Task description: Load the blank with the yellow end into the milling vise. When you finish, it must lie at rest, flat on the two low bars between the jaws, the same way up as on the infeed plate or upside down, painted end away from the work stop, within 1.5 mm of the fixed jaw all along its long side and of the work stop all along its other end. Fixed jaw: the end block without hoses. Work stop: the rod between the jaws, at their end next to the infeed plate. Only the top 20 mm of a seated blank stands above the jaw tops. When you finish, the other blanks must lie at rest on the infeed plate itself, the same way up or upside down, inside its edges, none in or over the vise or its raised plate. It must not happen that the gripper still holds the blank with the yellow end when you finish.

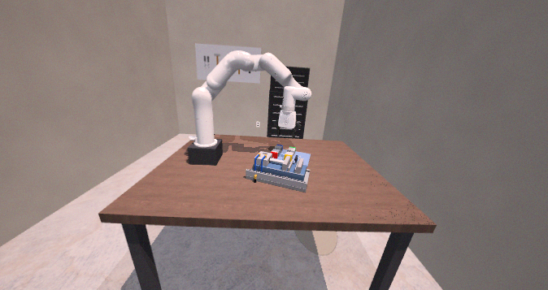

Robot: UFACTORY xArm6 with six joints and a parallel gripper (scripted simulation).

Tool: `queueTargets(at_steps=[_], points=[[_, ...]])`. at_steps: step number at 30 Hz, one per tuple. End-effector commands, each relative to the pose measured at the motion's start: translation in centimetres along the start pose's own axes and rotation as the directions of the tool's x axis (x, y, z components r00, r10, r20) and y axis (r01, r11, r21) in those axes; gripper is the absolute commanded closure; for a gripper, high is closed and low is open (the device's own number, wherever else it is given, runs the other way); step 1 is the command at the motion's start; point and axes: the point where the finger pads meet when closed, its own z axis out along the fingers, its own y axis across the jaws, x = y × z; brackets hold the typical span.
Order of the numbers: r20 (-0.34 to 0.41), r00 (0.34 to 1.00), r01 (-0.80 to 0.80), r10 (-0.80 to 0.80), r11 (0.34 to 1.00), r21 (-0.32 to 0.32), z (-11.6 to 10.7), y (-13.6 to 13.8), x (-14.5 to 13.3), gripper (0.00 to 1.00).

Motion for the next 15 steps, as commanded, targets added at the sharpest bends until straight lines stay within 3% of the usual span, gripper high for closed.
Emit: queueTargets(at_steps=[1, 15], points=[[-0.004, 1.000, 0.002, -0.002, 1.000, -0.005, -0.14, 0.08, -0.23, 0.00], [-0.003, 1.000, 0.002, -0.002, 1.000, -0.005, -0.16, 0.12, 0.48, 0.00]])
